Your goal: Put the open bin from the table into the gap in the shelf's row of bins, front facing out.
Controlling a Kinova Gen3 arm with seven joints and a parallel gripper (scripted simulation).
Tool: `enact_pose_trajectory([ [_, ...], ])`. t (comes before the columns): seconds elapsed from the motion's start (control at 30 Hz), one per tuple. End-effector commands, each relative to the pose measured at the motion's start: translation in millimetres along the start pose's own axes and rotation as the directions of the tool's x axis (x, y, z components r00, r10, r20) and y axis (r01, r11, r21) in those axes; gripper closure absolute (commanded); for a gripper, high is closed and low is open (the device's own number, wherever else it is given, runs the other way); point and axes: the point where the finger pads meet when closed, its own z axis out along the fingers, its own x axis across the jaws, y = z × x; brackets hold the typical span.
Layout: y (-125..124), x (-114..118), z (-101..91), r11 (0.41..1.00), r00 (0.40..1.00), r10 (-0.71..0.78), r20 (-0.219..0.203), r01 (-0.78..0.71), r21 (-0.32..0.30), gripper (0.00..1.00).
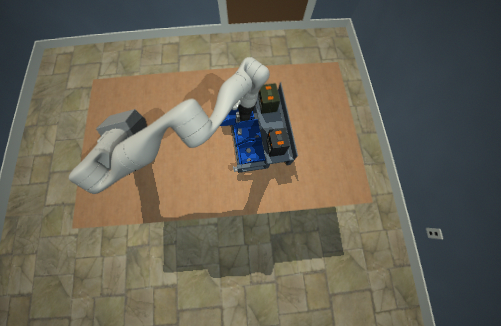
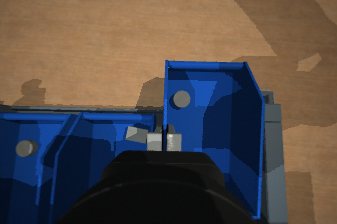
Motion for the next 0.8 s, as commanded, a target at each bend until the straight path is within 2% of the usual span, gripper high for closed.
enact_pose_trajectory([
  [0.0, 2.1, 0.9, -1.7, 1.000, 1.000, 0.000, -0.002, 0.000, -0.005, 1.00],
  [0.77, 10.9, 0.9, -2.0, 1.000, 1.000, 0.000, -0.002, 0.000, -0.018, 1.00],
])
